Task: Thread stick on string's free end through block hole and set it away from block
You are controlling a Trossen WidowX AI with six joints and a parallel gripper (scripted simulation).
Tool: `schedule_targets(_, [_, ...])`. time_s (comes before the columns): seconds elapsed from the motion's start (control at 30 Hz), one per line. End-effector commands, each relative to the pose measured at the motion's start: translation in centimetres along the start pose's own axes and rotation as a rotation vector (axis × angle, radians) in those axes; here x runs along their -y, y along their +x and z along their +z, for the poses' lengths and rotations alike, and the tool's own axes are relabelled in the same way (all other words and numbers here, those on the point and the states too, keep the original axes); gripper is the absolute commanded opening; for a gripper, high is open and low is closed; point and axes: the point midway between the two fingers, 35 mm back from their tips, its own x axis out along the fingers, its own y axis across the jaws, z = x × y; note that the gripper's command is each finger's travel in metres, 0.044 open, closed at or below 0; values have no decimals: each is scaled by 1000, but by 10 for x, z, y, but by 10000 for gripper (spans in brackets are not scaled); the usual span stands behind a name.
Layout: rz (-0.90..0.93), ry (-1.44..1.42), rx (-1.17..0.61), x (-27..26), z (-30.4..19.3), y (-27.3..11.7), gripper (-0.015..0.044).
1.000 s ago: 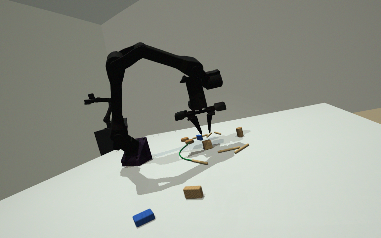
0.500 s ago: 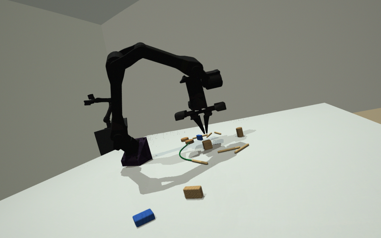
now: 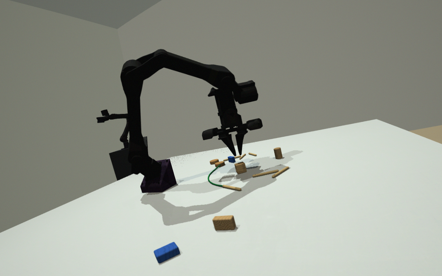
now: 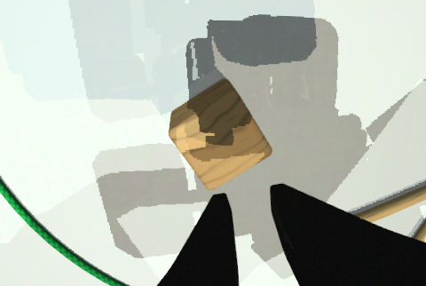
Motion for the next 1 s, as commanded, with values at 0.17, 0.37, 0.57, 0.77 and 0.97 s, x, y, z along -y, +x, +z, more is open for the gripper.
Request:
schedule_targets(0.17, [-8, 905, -5, -6, -55, -2, 289])
schedule_targets(0.37, [-13, 1578, -4, -15, -90, -2, 440])
schedule_targets(0.57, [-16, 2111, 1, -22, -114, -2, 440])
schedule_targets(0.77, [-17, 2195, 2, -24, -118, -2, 440])
schedule_targets(0.97, [-17, 2195, 2, -24, -118, -2, 440])
